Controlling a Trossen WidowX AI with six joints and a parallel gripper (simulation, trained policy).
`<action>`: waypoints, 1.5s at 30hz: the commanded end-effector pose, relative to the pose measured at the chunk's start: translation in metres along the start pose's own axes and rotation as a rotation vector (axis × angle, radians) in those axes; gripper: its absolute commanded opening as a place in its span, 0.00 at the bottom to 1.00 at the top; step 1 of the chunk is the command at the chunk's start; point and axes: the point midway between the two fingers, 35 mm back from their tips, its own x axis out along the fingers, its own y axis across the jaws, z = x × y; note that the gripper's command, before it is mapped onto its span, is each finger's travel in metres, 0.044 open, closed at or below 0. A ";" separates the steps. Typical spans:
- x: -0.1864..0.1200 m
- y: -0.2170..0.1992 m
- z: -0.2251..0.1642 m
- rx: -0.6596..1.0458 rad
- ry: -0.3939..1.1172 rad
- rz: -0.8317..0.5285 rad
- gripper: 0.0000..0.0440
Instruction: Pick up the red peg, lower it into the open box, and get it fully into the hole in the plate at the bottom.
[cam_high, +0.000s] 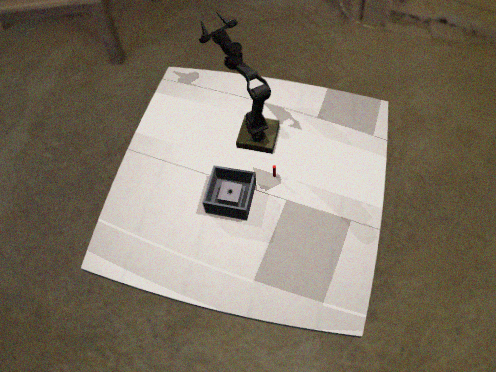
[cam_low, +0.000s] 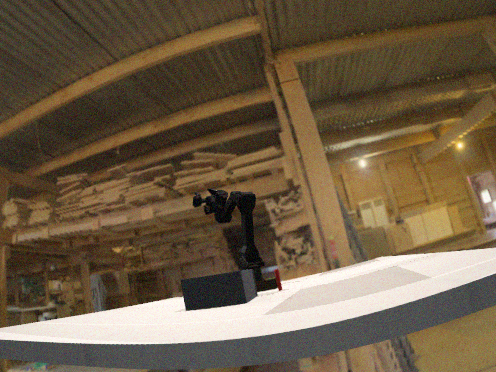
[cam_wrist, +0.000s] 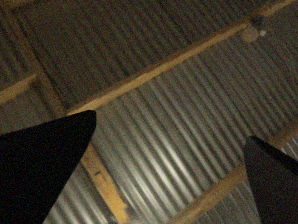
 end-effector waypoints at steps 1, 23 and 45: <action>0.000 -0.003 0.002 -0.007 -0.006 -0.003 0.95; -0.036 -0.236 0.062 -0.106 -0.424 -0.402 1.00; -0.171 -0.412 -0.018 -0.478 -0.427 -1.089 1.00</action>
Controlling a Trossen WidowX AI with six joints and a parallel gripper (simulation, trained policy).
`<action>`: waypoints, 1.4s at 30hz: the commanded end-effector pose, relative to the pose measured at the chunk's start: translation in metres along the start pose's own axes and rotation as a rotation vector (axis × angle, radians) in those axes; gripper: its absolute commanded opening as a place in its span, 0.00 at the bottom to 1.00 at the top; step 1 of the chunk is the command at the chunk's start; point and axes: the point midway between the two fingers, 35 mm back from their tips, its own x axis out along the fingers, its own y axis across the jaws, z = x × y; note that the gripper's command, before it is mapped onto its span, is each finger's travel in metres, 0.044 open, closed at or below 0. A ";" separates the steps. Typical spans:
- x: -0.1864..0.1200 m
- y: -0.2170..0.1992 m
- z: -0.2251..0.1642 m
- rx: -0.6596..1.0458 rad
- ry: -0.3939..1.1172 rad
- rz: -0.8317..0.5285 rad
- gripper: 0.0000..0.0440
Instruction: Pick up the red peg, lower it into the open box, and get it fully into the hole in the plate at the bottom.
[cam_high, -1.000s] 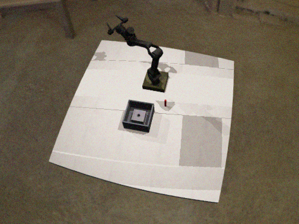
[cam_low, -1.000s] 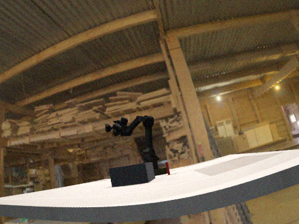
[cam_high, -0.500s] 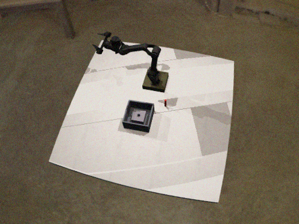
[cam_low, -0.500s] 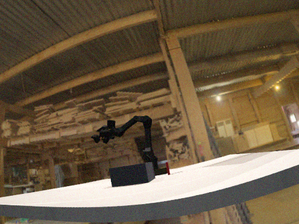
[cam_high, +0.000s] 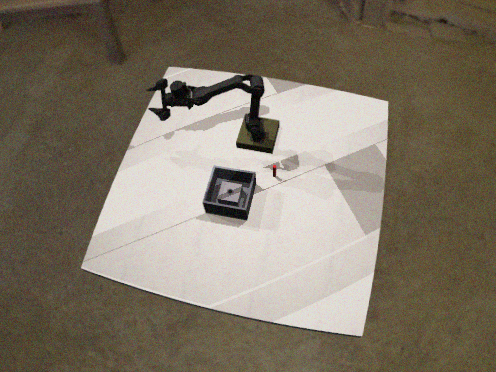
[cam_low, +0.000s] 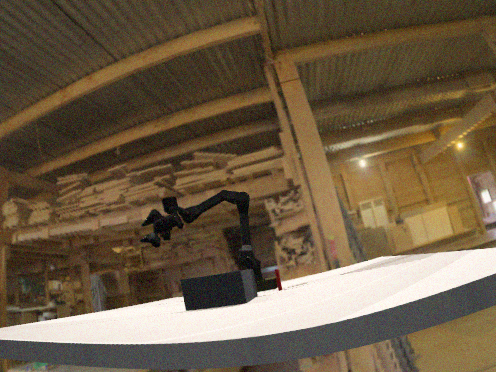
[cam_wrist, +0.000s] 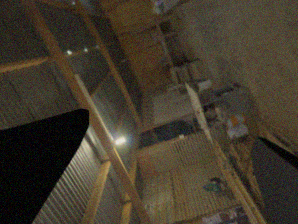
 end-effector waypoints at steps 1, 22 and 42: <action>-0.008 -0.018 -0.021 -0.088 0.014 -0.058 1.00; -0.105 -0.135 -0.109 -0.705 0.213 -0.413 1.00; -0.238 -0.206 -0.141 -1.274 0.574 -0.607 1.00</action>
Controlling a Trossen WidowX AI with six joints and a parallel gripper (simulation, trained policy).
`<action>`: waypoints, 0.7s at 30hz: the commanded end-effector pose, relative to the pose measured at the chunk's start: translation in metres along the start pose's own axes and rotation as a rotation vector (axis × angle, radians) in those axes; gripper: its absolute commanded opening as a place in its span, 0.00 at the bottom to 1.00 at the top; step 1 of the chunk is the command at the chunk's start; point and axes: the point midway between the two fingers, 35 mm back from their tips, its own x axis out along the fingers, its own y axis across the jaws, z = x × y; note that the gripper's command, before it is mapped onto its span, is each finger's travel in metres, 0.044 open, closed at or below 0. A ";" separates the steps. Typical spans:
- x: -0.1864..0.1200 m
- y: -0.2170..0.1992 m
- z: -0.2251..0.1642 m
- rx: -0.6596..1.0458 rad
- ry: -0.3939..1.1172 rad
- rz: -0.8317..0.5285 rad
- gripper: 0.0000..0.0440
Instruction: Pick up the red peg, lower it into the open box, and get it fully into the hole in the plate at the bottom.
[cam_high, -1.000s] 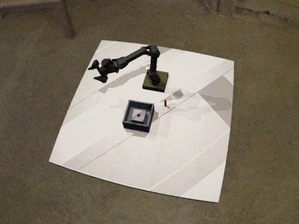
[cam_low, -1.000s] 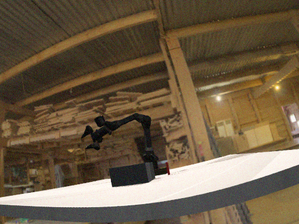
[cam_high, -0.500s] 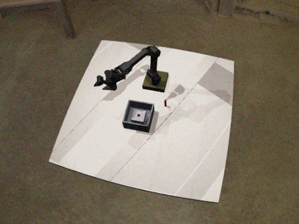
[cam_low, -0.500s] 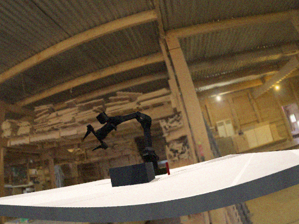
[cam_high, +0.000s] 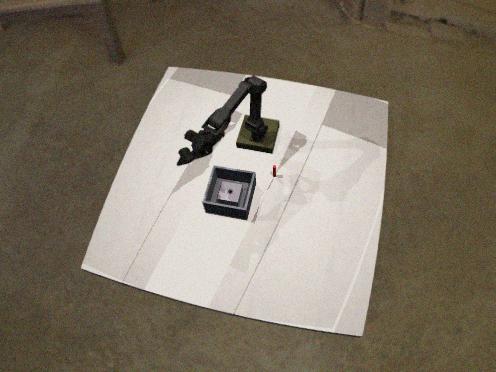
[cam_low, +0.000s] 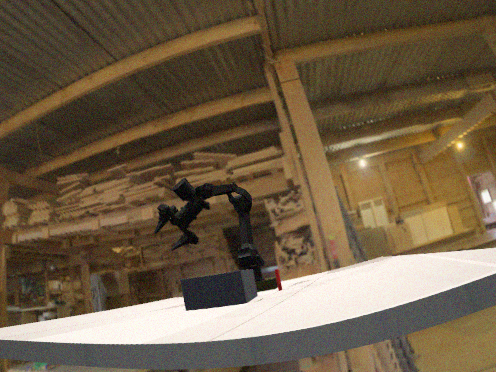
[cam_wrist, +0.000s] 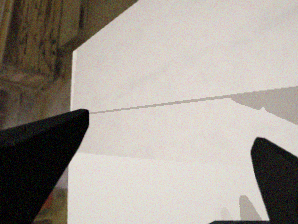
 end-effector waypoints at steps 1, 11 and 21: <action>-0.014 0.000 -0.020 -0.096 0.047 -0.003 1.00; -0.054 -0.025 -0.085 -0.402 0.210 -0.045 1.00; -0.103 -0.072 -0.139 -0.697 0.385 -0.103 1.00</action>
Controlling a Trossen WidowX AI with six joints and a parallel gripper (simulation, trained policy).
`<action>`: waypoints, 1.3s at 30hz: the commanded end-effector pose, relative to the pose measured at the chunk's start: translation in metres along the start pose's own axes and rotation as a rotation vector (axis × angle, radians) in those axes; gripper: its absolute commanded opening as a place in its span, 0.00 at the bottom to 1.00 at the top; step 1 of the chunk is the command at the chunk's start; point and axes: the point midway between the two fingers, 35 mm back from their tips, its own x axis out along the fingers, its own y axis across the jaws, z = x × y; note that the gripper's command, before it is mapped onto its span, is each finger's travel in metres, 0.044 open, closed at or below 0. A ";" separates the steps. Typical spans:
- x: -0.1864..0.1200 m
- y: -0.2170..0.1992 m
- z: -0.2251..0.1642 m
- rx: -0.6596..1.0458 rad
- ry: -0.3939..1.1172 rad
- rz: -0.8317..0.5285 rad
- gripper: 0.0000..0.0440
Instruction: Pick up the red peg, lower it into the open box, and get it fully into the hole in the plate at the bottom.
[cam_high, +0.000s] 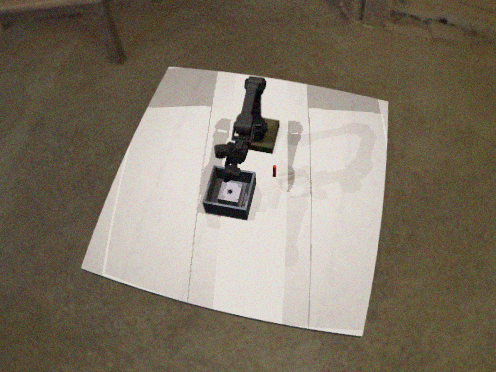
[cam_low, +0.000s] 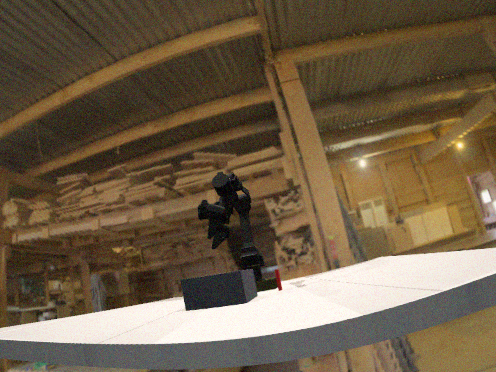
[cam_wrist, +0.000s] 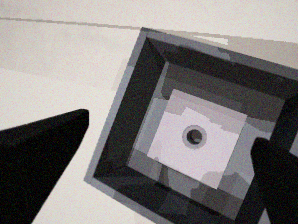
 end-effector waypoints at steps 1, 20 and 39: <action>-0.009 -0.004 -0.026 -0.092 0.059 -0.014 1.00; -0.045 -0.080 -0.157 -0.490 0.359 -0.223 1.00; -0.003 -0.120 -0.221 -0.625 0.399 -0.247 1.00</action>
